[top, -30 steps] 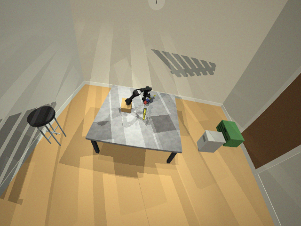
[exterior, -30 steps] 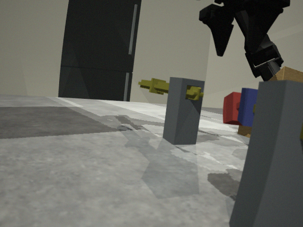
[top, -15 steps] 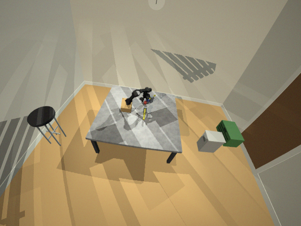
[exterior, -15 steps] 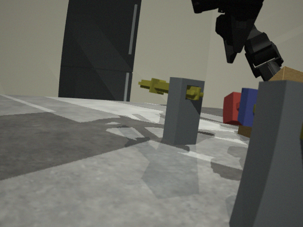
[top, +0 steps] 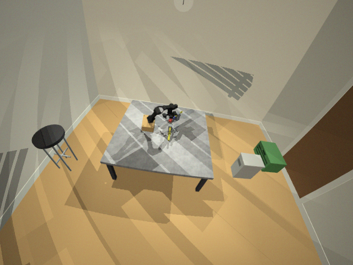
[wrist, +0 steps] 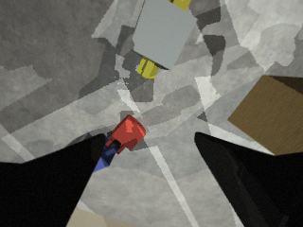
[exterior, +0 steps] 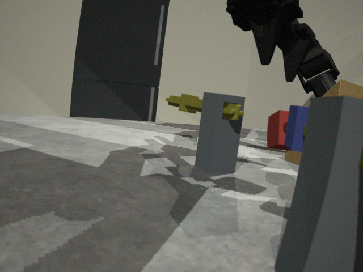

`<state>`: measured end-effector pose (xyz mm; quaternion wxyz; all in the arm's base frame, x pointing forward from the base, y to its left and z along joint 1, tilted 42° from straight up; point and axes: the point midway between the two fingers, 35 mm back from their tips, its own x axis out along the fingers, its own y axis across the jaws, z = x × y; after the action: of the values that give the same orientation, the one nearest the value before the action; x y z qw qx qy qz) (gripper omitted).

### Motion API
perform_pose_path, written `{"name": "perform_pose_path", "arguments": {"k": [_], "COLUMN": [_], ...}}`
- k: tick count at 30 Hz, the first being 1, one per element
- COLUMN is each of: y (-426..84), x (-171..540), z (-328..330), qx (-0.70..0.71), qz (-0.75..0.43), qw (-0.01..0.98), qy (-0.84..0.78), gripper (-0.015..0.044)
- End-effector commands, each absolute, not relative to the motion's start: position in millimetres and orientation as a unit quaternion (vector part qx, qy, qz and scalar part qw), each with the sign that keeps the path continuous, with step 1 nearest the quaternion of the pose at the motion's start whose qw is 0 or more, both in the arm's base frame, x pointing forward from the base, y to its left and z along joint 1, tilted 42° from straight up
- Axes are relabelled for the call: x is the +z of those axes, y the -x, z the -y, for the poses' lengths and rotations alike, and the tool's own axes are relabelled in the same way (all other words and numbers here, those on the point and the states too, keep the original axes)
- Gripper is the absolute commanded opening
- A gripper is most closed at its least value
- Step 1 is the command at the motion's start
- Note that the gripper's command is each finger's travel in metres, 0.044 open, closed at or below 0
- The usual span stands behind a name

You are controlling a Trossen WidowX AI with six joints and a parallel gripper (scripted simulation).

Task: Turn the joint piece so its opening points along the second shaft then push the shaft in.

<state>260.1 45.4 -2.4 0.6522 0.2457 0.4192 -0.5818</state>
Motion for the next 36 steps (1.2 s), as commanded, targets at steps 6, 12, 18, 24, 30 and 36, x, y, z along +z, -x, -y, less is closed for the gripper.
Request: {"name": "perform_pose_path", "arguments": {"k": [6,12,18,24,30,36], "y": [-258.4,-257.7,-257.1,-257.0,-257.4,-256.0], "x": [-3.5,-4.4,-5.2,-5.4,-12.4,-39.7], "z": [-41.8,-39.5,-37.3,-36.7,-31.4,-8.2], "qx": [-0.628,-0.650,-0.665,-0.668,-0.668,-0.668], "qz": [-0.327,-0.265,-0.203,-0.187,-0.187,-0.187], "qw": [0.603,0.563,0.514,0.501,0.501,0.501], "qy": [-0.367,-0.437,-0.502,-0.517,-0.518,-0.518], "gripper": [0.0440,0.0440,0.0440,0.0440,0.0440,0.0440]}}
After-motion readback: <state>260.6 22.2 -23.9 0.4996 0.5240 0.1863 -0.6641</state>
